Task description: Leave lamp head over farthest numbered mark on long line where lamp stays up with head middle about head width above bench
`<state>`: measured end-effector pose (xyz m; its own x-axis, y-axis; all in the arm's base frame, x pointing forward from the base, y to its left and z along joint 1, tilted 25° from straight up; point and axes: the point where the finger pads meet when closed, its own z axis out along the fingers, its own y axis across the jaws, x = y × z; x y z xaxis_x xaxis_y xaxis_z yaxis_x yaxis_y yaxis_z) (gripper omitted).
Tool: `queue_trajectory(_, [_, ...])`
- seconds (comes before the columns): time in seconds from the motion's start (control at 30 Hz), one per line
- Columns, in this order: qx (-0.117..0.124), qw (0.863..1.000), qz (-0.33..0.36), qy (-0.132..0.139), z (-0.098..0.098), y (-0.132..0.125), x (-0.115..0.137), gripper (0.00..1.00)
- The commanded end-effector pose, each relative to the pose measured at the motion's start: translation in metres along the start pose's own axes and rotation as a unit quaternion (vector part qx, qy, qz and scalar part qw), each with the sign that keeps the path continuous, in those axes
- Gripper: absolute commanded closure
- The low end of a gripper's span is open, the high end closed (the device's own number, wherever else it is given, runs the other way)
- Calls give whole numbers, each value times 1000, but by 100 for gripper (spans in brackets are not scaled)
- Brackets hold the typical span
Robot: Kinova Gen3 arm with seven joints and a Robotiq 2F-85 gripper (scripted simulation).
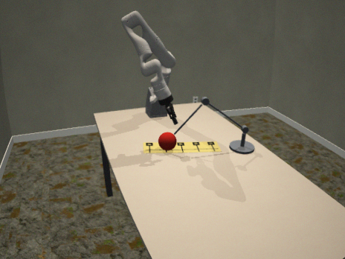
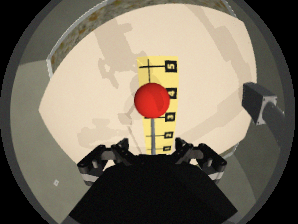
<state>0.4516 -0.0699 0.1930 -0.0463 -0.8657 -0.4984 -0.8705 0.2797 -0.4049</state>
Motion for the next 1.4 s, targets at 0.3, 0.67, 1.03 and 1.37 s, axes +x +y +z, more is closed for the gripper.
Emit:
queue_trajectory(0.3, [-1, 1000, -2, -1, 28, 0, -2, 0])
queue_trajectory(0.67, [-2, 1000, -3, -3, 43, 1, -4, 0])
queue_trajectory(1.03, [-8, 1000, -10, -9, 50, 3, -13, 0])
queue_trajectory(1.37, [-8, 1000, -9, -8, 49, 3, -12, 100])
